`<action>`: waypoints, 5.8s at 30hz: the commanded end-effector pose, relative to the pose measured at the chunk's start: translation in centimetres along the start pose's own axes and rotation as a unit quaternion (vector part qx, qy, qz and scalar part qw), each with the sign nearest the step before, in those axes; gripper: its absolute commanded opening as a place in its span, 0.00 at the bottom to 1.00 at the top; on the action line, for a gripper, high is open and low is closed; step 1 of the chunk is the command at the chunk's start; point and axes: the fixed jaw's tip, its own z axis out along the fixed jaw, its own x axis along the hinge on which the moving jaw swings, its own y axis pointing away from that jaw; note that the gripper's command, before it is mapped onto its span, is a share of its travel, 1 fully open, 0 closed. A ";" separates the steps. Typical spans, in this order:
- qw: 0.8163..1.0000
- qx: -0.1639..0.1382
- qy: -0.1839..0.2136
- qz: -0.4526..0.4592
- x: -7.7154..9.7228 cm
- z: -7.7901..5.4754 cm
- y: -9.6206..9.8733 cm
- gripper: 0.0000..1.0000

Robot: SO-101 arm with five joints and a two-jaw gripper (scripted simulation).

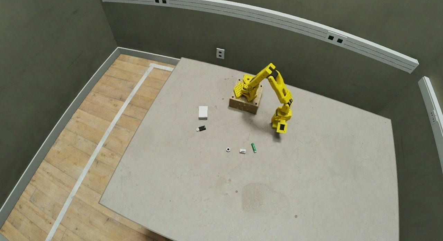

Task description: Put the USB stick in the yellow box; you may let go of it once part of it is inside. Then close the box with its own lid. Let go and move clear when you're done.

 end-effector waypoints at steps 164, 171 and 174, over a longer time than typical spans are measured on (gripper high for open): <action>1.000 0.008 0.004 0.001 0.2 -5.1 -0.1 0.22; 1.000 0.008 0.004 0.001 -0.5 -5.1 -0.6 0.22; 1.000 0.008 0.004 0.001 -1.3 -5.1 -1.3 0.22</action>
